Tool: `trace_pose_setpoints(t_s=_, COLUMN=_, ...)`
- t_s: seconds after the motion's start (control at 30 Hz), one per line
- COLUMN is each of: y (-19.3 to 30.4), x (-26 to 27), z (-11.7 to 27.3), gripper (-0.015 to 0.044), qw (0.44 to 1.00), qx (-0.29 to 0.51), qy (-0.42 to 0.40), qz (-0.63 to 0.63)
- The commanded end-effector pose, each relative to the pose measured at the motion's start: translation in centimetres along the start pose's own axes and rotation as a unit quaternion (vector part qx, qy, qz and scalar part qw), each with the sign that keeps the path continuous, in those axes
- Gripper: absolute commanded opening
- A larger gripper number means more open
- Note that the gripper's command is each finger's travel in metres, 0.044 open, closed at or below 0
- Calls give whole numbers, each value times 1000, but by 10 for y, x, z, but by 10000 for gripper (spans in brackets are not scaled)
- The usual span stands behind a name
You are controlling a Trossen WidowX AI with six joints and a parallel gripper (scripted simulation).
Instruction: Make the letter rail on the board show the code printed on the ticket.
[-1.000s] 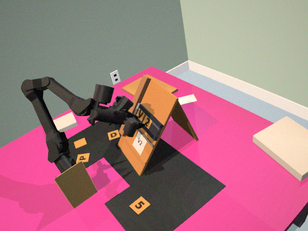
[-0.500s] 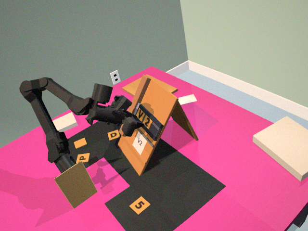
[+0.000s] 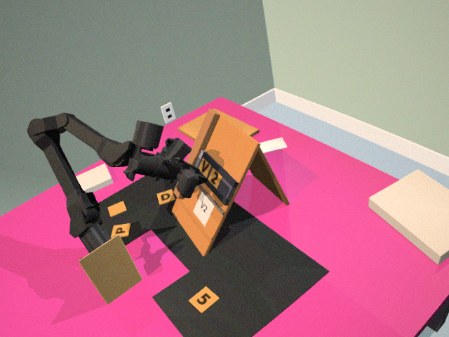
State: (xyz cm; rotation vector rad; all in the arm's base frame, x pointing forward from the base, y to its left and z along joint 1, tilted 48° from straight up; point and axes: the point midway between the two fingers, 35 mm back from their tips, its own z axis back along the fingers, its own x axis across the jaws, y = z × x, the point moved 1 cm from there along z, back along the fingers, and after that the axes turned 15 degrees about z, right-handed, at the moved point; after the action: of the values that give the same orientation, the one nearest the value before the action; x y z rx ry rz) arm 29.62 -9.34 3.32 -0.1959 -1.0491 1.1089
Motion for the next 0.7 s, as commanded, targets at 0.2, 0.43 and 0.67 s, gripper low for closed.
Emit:
trace_pose_setpoints(t_s=0.2, y=0, x=0, z=0, gripper=6, qw=1000, qx=0, qy=0, qz=0)
trace_pose_setpoints(t_s=0.43, y=0, x=0, z=0, gripper=0, qw=1000, qx=0, qy=0, qz=0)
trace_pose_setpoints(t_s=0.67, y=-6, x=-23, z=-16, gripper=0, qw=995, qx=102, qy=5, qz=-5)
